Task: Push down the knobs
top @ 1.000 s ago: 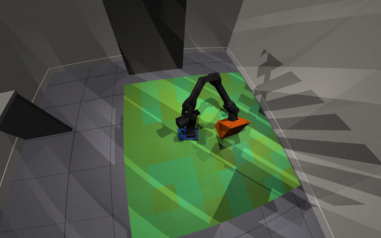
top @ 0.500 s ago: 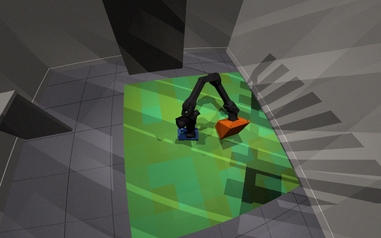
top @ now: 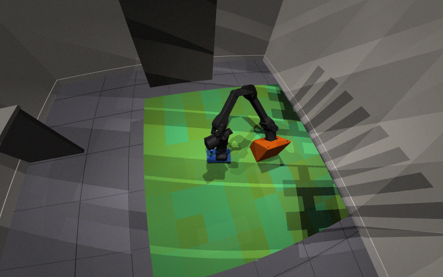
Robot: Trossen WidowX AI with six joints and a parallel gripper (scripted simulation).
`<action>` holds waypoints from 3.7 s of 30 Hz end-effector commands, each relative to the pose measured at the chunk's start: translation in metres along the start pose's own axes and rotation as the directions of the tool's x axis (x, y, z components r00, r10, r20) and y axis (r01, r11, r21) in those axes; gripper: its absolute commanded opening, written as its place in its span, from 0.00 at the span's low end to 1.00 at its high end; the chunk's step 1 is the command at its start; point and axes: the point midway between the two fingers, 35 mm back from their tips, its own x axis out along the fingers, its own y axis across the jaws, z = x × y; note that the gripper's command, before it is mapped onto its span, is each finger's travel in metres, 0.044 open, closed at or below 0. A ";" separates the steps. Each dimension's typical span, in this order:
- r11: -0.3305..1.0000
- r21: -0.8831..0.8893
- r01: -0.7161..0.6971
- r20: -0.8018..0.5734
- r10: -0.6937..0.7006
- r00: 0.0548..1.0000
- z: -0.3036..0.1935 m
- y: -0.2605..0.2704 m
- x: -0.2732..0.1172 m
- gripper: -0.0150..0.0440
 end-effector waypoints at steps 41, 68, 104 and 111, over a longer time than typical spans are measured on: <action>1.000 -0.005 0.003 0.001 -0.003 1.000 0.000 0.000 0.009 0.25; 1.000 -0.005 0.003 0.001 -0.003 1.000 0.000 0.000 0.014 0.25; 1.000 -0.005 0.003 0.001 -0.003 1.000 0.000 0.000 0.016 0.25; 1.000 -0.005 0.003 0.001 -0.003 1.000 0.000 0.000 0.016 0.25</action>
